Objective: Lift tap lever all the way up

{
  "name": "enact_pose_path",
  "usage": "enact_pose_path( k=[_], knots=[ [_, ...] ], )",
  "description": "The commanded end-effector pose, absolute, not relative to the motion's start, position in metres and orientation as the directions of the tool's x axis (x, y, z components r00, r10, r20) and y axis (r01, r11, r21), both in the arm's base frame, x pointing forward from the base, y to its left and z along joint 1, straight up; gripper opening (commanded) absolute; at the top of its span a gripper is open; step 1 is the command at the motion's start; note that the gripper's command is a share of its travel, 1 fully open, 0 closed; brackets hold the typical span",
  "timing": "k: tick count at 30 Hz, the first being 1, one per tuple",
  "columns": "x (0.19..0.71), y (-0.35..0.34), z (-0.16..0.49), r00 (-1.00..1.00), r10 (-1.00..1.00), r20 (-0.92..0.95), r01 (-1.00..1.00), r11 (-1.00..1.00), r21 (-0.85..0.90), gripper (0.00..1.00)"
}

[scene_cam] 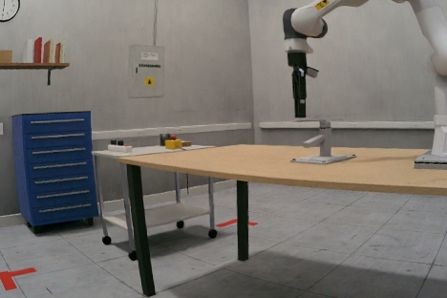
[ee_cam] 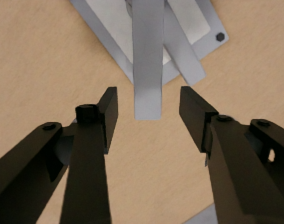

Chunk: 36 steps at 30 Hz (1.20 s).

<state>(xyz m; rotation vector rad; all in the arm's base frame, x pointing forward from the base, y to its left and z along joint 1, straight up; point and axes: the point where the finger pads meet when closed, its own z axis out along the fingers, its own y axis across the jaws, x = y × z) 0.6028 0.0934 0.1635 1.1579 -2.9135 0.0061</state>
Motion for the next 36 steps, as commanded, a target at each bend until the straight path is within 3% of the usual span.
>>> enact_pose_path(
  k=[1,36],
  knots=[
    [0.604,0.094,0.158,-0.724,-0.690,0.005,-0.690,0.724,-0.001,0.44],
    [0.604,0.093,0.121,-0.724,-0.690,0.005,-0.690,0.724,-0.001,0.44]
  ],
)
